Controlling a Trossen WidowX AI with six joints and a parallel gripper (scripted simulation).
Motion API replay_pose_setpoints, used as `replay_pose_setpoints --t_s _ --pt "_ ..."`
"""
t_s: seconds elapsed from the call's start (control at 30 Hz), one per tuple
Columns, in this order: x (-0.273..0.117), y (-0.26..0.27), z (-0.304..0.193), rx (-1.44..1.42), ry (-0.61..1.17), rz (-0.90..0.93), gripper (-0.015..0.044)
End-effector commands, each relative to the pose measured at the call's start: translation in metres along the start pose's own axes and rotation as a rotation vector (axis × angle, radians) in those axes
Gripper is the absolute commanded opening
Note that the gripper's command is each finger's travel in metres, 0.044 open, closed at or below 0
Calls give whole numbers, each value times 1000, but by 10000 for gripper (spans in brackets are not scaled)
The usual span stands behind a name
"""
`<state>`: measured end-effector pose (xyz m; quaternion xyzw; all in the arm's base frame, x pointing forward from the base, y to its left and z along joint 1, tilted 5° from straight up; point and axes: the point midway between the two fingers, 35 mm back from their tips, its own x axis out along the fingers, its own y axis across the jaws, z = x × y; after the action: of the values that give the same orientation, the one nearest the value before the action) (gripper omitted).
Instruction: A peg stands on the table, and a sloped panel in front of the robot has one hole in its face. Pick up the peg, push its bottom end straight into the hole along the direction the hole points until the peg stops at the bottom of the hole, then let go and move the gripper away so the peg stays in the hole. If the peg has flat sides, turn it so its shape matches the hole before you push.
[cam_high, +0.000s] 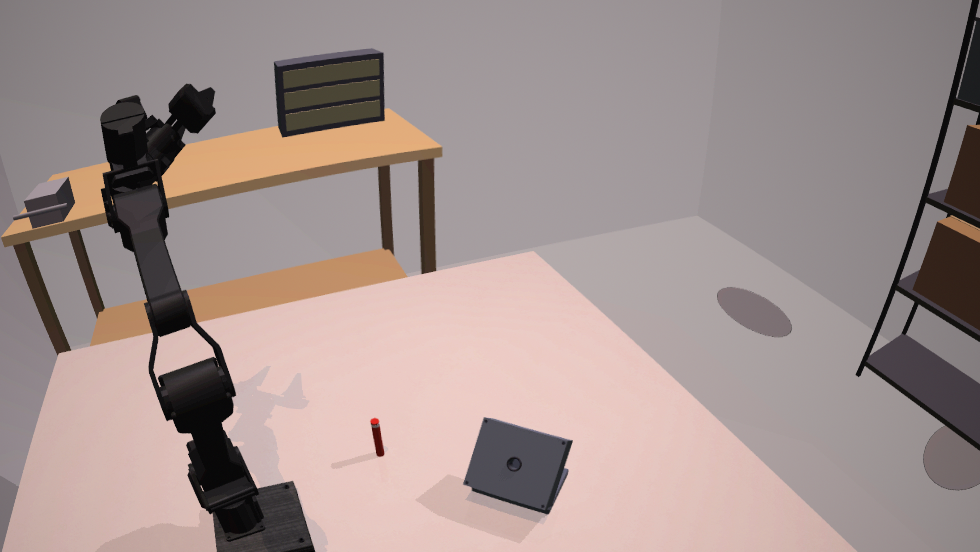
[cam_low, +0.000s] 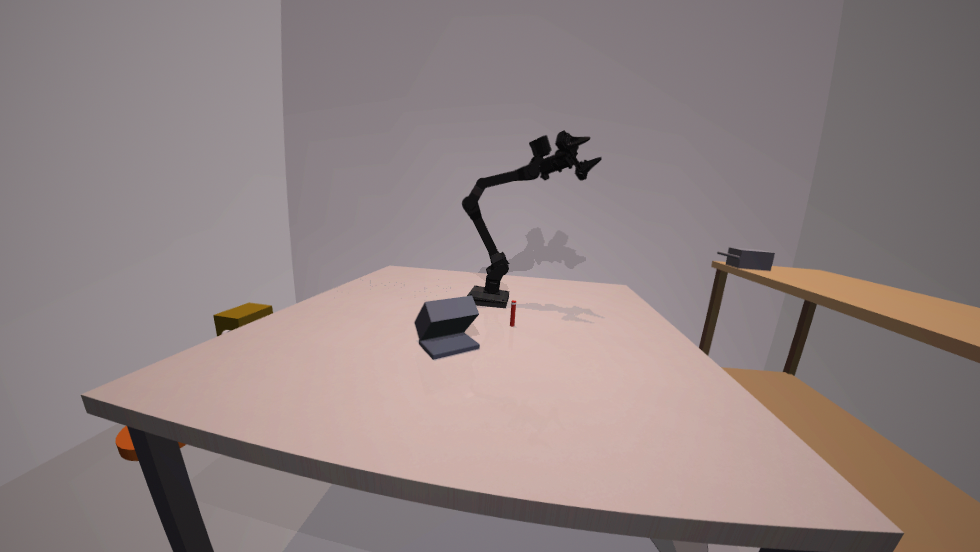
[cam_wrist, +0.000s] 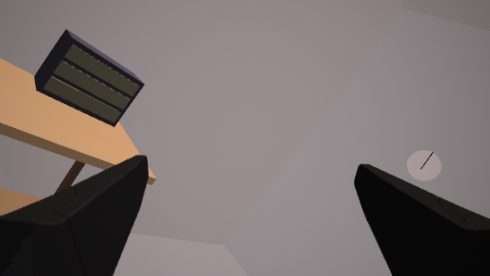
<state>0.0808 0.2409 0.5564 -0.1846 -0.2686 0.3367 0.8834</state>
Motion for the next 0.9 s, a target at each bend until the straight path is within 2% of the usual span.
replay_pose_setpoints --t_s 0.0,0.87 --pt "9 11 -13 -13 33 18 440" --pt "49 39 -117 -14 301 82 440"
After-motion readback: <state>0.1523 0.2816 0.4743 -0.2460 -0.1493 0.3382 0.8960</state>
